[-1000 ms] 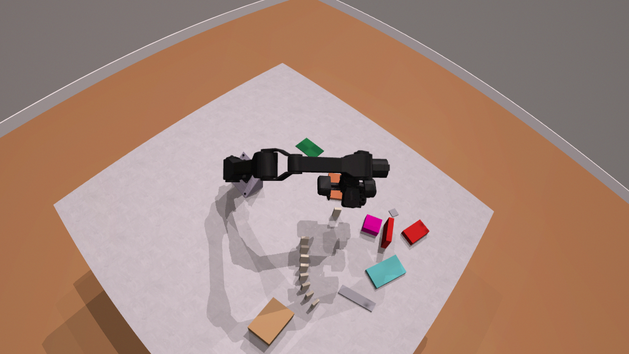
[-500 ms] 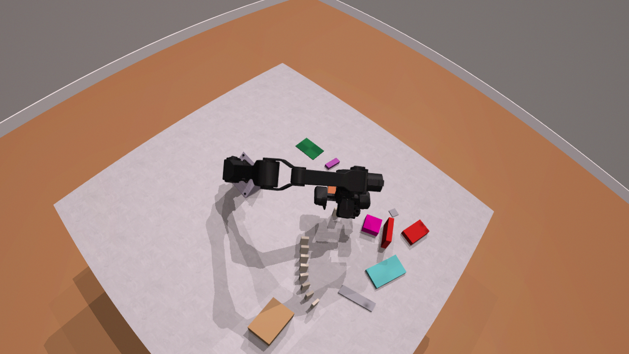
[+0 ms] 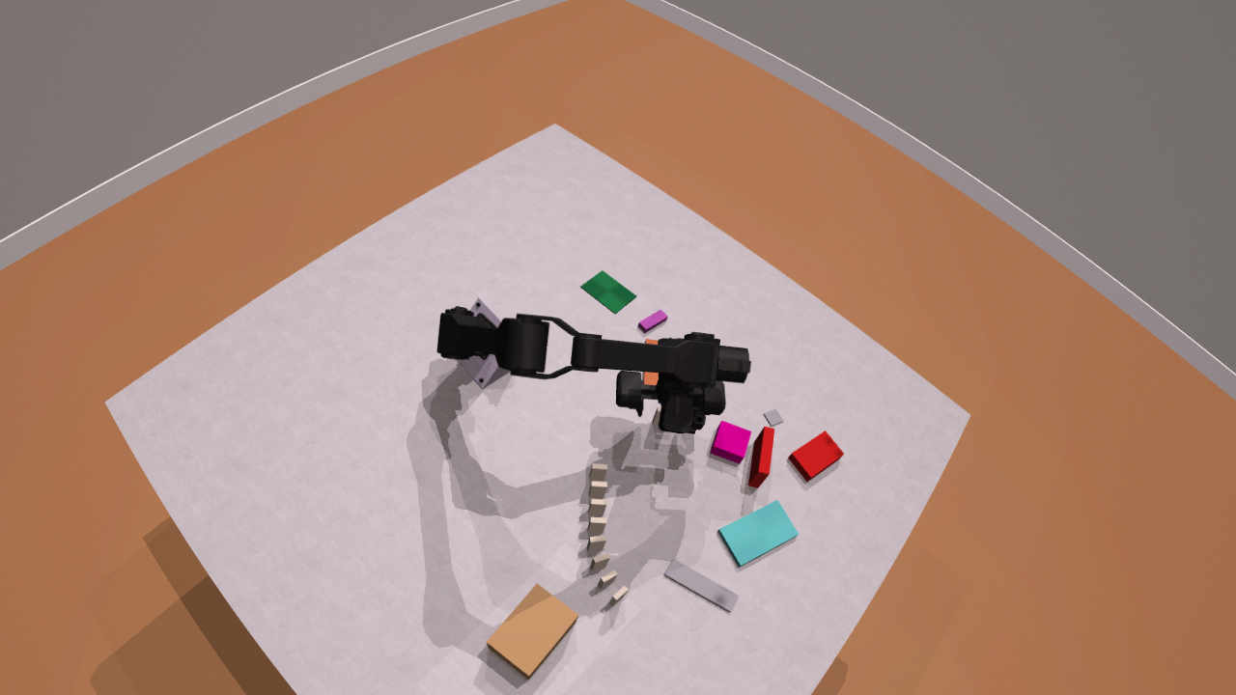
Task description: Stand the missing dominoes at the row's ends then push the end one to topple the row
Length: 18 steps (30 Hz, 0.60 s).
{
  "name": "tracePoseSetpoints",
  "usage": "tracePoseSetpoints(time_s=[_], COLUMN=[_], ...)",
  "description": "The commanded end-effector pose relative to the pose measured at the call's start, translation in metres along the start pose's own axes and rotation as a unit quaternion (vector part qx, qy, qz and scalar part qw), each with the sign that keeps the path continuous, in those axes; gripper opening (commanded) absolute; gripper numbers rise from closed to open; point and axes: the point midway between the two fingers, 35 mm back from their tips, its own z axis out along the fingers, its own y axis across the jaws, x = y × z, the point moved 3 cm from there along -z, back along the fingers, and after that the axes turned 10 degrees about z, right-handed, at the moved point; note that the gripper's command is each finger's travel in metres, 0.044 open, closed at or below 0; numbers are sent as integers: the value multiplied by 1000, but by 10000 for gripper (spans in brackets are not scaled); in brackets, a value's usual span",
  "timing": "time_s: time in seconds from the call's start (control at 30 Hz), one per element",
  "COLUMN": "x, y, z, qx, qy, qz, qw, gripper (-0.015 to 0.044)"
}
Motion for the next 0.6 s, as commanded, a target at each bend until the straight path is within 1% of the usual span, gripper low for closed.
tracePoseSetpoints(time_s=[0.0,0.23,0.27,0.57], x=[1,1,1,1], y=[0,0,0,0], z=[0,0,0,0], qx=[-1,-1,-1,-1], qy=[-3,-3,-3,-3], qz=[-4,-4,-4,-4], qw=[1000,1000,1000,1000], gripper=[309,125,107,107])
